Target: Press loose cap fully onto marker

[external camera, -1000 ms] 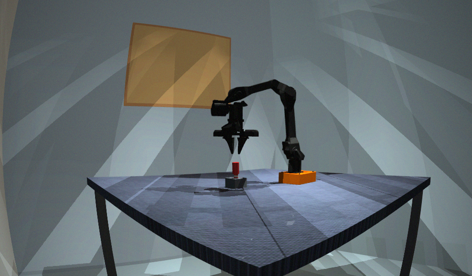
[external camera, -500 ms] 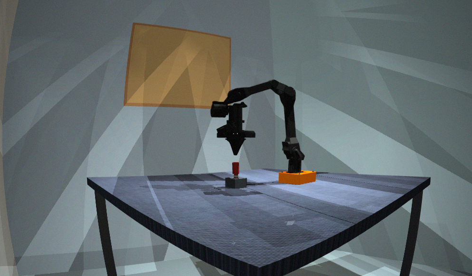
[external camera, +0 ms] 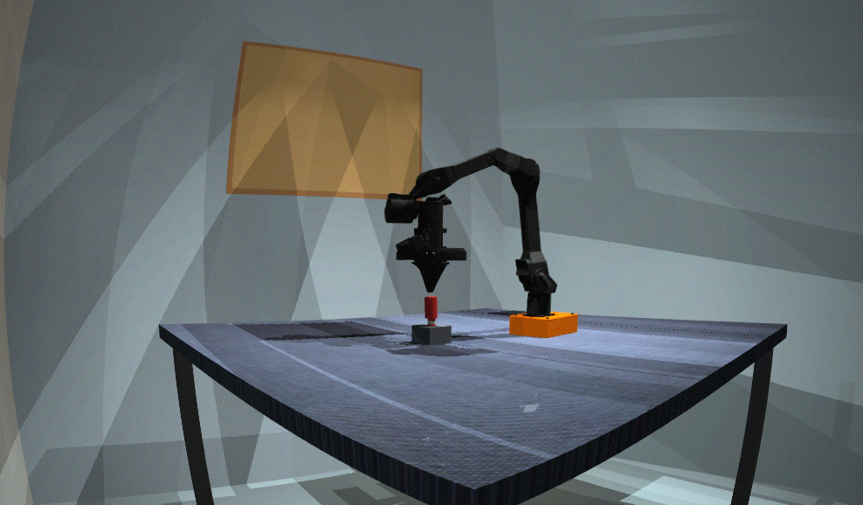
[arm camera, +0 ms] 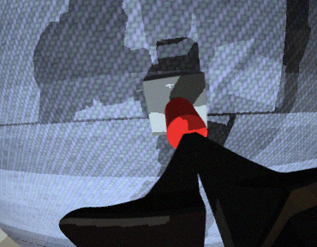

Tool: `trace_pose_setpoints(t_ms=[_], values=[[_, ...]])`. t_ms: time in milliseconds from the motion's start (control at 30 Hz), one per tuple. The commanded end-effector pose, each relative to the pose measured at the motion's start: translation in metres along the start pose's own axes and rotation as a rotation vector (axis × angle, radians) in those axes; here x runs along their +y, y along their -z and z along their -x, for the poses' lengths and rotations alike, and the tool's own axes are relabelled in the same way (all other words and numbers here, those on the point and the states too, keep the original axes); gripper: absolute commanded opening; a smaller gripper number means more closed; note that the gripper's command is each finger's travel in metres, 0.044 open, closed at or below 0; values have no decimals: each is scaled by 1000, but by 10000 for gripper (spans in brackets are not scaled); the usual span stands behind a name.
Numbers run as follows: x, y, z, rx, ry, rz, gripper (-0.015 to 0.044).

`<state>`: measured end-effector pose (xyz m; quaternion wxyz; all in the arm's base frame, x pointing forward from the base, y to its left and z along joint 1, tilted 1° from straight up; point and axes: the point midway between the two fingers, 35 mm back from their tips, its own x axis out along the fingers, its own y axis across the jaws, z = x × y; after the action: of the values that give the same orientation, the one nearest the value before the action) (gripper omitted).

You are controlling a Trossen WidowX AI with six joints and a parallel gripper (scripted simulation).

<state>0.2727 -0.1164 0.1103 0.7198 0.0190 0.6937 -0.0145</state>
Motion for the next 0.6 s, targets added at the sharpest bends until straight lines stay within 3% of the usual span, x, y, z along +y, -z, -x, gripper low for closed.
trace_pose_setpoints(t_ms=[0, 567], values=[[0, 2, -7, 7, 0, -4, 0], [0, -1, -16, -5, 3, 0, 0]])
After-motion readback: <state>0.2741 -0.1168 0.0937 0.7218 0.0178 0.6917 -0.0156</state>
